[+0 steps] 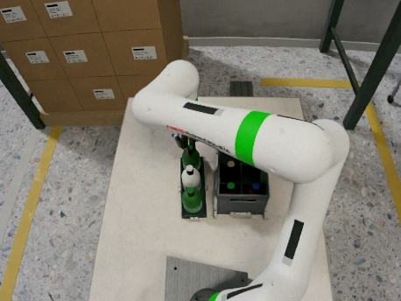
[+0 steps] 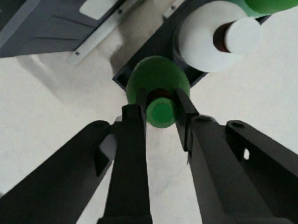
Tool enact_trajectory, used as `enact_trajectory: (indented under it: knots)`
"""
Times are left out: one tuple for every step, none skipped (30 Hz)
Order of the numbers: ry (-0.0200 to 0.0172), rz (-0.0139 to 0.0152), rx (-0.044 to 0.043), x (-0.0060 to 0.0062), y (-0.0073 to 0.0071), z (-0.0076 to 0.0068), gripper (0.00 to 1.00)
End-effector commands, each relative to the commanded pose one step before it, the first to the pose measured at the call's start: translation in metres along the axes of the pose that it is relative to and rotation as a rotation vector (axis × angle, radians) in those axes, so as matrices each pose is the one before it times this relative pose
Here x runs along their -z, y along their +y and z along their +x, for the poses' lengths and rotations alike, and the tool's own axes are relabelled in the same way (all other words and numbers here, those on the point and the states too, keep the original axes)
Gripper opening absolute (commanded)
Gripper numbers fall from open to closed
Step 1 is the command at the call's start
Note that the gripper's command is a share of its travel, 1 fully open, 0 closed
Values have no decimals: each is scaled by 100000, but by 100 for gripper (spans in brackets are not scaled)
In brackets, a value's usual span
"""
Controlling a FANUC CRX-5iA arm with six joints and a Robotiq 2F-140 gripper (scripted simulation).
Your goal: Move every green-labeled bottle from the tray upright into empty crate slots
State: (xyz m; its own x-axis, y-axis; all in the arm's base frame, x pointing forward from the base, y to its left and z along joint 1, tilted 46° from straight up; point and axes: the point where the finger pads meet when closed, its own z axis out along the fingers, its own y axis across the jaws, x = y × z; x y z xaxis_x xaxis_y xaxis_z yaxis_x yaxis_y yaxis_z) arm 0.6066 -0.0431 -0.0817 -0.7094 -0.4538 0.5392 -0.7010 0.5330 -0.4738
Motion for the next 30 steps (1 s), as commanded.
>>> enact_trajectory:
  knots:
    - [-219, 145, 0, 378, -43, -68, 10]
    - [0, 0, 0, 72, 0, 0, 10]
    - [0, 0, 0, 73, 0, 0, 10]
    - [0, 0, 0, 75, 0, 0, 10]
    - [0, 0, 0, 77, 1, 0, 10]
    - [0, 0, 0, 78, 0, 0, 10]
    - [0, 0, 0, 80, 0, 0, 10]
    - [0, 0, 0, 81, 0, 0, 10]
    - [0, 0, 0, 83, 0, 0, 10]
    - [0, 0, 0, 85, 0, 0, 10]
    - [0, 0, 0, 0, 0, 0, 10]
    - [0, 0, 0, 0, 0, 0, 10]
    - [0, 0, 0, 86, 1, 0, 10]
    - [0, 0, 0, 88, 0, 0, 10]
    - [0, 0, 0, 89, 0, 0, 10]
    - [0, 0, 0, 91, 0, 0, 10]
    - [0, 0, 0, 92, 0, 0, 10]
    - [0, 0, 0, 94, 1, 0, 10]
    - [0, 0, 0, 95, 0, 0, 10]
    - [0, 0, 0, 97, 0, 0, 10]
    - [0, 0, 0, 98, 0, 0, 10]
    - [0, 0, 0, 100, 0, 0, 10]
    - [0, 0, 0, 101, 1, 0, 10]
    - [0, 0, 0, 103, 0, 0, 10]
    - [0, 0, 0, 104, 0, 0, 10]
    - [0, 0, 0, 105, 0, 0, 10]
    - [0, 0, 0, 107, 0, 0, 10]
    - [0, 0, 0, 0, 0, 0, 10]
    - [0, 0, 0, 0, 0, 0, 10]
    - [0, -1, 0, 108, 1, 0, 10]
